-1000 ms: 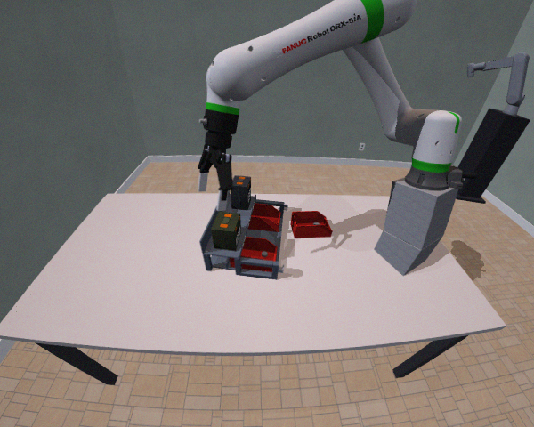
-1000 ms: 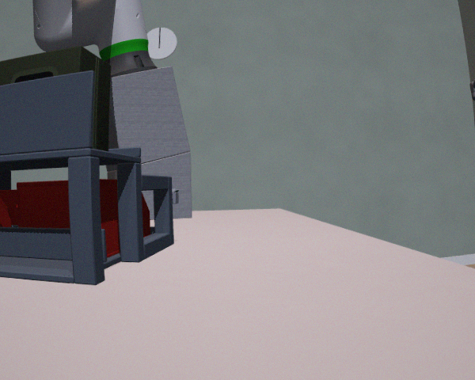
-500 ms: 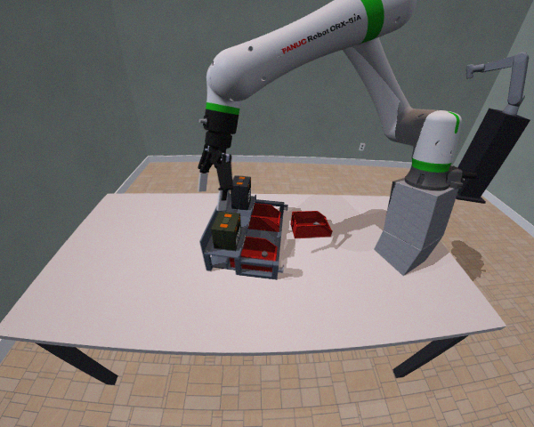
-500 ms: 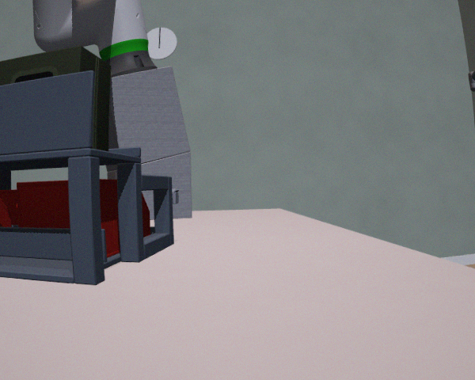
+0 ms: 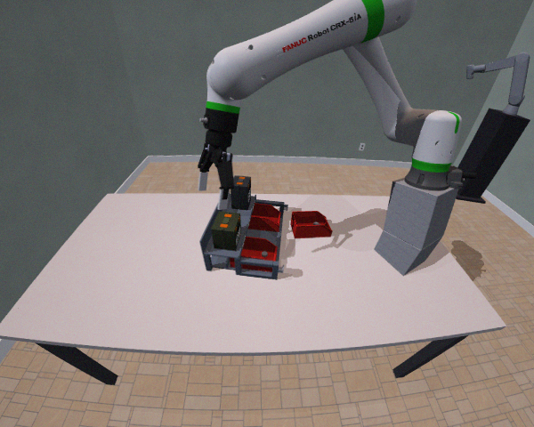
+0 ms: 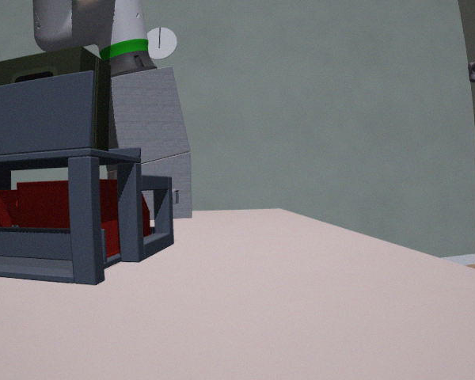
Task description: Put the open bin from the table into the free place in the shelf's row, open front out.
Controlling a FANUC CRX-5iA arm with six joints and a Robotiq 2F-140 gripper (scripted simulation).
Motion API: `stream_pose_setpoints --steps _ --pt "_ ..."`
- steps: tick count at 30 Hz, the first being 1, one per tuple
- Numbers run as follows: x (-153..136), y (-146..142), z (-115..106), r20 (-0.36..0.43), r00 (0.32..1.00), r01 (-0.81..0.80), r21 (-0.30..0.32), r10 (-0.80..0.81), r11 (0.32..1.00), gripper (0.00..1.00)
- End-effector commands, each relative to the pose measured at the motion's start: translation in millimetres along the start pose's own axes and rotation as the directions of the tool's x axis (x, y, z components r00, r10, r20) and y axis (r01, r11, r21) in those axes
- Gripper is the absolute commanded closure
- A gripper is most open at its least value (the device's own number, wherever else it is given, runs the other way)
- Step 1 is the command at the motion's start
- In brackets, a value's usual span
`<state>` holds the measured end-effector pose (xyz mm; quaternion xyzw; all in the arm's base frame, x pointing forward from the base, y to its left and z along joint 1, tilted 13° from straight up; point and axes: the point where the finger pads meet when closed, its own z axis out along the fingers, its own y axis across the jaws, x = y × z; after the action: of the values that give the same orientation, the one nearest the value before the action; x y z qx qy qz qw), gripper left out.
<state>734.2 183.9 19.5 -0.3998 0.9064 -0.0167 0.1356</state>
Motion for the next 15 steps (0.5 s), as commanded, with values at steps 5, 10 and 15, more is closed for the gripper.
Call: stream_pose_setpoints --steps 5,10,15 --pt "2 -1 -4 -0.003 1.000 0.029 -0.001 -0.029 1.000 0.00" --pt "5 -2 -9 -0.007 0.998 0.062 -0.002 -0.062 0.998 0.00" --pt "7 -3 -13 -0.009 0.996 0.087 -0.004 -0.087 0.996 0.00"
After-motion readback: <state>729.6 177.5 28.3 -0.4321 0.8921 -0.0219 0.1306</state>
